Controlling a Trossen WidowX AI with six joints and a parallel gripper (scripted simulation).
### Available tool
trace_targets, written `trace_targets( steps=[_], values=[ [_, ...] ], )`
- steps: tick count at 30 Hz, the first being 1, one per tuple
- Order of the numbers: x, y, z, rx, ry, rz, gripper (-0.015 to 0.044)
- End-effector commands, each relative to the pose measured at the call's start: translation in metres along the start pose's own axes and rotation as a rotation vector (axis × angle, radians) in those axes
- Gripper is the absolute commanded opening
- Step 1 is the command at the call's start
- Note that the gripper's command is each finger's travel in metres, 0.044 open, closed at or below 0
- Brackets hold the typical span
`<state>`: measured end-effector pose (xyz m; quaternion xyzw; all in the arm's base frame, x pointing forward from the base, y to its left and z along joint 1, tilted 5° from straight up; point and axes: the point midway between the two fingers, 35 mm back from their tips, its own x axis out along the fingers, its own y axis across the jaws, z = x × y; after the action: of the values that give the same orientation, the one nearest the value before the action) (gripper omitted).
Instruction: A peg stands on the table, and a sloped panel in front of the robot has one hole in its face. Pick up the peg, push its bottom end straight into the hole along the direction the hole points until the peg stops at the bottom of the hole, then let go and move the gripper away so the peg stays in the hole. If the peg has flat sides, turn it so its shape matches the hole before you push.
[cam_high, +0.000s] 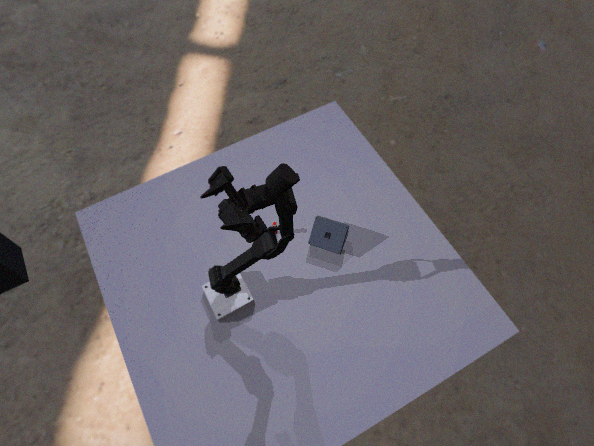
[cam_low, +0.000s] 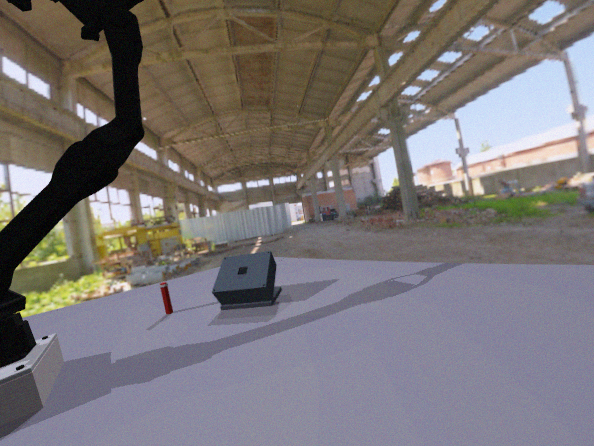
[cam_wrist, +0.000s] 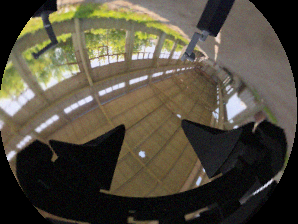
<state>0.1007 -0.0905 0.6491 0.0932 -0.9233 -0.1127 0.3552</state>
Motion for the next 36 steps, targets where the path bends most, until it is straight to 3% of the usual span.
trace_targets(
  steps=[1, 14, 36],
  values=[
    [0.001, 0.000, 0.001, 0.002, -0.002, 0.002, 0.0426],
    [0.050, 0.022, 0.052, 0.145, -0.158, 0.176, 0.0440],
    [0.091, 0.091, 0.145, 0.402, -0.325, 0.546, 0.0440]
  ],
)
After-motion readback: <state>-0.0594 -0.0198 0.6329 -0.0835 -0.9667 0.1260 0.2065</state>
